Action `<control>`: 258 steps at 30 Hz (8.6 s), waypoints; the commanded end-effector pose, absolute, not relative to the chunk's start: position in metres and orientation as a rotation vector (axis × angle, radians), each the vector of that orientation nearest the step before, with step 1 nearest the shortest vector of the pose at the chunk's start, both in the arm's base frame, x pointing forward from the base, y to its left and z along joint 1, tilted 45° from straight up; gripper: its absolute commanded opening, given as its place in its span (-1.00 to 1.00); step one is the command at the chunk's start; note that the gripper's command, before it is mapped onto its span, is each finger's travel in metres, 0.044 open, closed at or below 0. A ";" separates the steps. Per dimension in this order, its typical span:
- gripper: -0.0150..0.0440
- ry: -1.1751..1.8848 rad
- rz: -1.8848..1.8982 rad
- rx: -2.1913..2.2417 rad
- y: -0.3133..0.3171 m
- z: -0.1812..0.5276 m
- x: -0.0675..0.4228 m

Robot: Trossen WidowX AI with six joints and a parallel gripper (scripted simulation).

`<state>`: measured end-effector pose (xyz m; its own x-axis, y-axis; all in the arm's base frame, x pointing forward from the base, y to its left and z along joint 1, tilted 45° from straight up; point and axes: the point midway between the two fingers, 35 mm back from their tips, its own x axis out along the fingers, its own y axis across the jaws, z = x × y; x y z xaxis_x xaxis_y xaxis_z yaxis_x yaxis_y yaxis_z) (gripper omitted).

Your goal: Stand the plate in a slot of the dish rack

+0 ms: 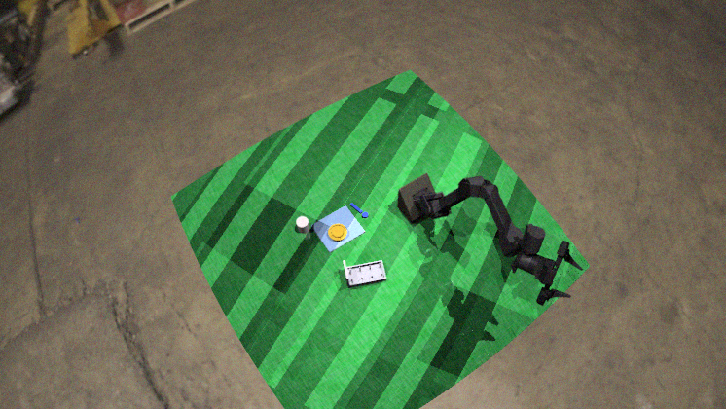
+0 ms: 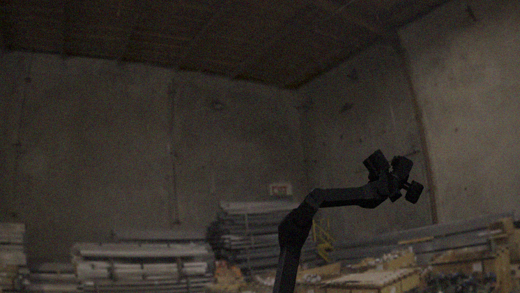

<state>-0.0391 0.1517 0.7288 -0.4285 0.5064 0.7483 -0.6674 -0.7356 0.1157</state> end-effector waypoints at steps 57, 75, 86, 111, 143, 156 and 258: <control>0.86 0.676 0.700 0.151 0.149 0.298 0.454; 0.86 1.209 0.547 0.225 -0.057 0.120 0.424; 0.86 1.397 0.635 0.492 -0.143 0.059 0.338; 0.86 1.464 0.653 0.552 -0.072 -0.025 0.316; 0.86 1.463 0.654 0.553 -0.038 -0.064 0.318; 0.78 1.462 0.655 0.554 -0.032 -0.070 0.317; -0.49 1.717 -0.844 1.786 0.000 0.166 0.253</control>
<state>0.2627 -0.0101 0.1594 0.0015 0.6700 -0.7424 0.9990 0.0315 0.0304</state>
